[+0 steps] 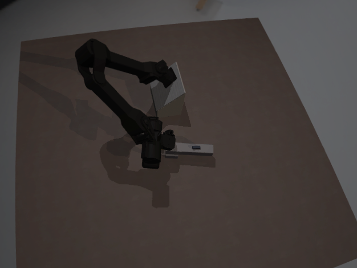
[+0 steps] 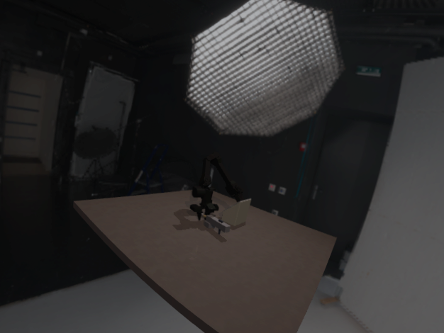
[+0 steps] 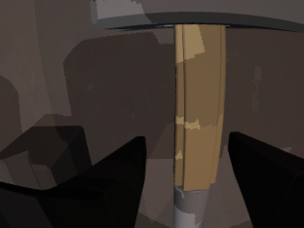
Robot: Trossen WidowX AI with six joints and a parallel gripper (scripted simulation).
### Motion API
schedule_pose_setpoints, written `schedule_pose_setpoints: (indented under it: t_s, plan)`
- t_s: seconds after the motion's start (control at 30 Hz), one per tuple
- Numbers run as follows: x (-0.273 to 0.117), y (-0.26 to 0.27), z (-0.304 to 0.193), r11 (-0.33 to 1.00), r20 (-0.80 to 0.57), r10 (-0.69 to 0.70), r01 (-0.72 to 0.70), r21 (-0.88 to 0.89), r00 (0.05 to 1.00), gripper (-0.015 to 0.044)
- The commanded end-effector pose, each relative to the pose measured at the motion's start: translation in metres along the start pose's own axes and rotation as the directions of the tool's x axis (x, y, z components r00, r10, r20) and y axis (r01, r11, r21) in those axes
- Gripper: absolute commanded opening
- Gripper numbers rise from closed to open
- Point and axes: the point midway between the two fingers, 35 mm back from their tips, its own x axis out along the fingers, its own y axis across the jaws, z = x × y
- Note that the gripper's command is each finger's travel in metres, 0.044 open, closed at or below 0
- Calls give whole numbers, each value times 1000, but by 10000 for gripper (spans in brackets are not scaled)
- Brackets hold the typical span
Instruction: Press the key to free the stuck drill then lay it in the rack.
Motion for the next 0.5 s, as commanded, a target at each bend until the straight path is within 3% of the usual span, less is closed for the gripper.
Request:
schedule_pose_setpoints:
  t_s: [0.0,0.1,0.47]
  plan:
    - [0,0,0,1000,0,0,0,0,1000,125]
    - [0,0,0,1000,0,0,0,0,1000,46]
    - [-2,1,0,1000,5,4,-4,1,1000,0]
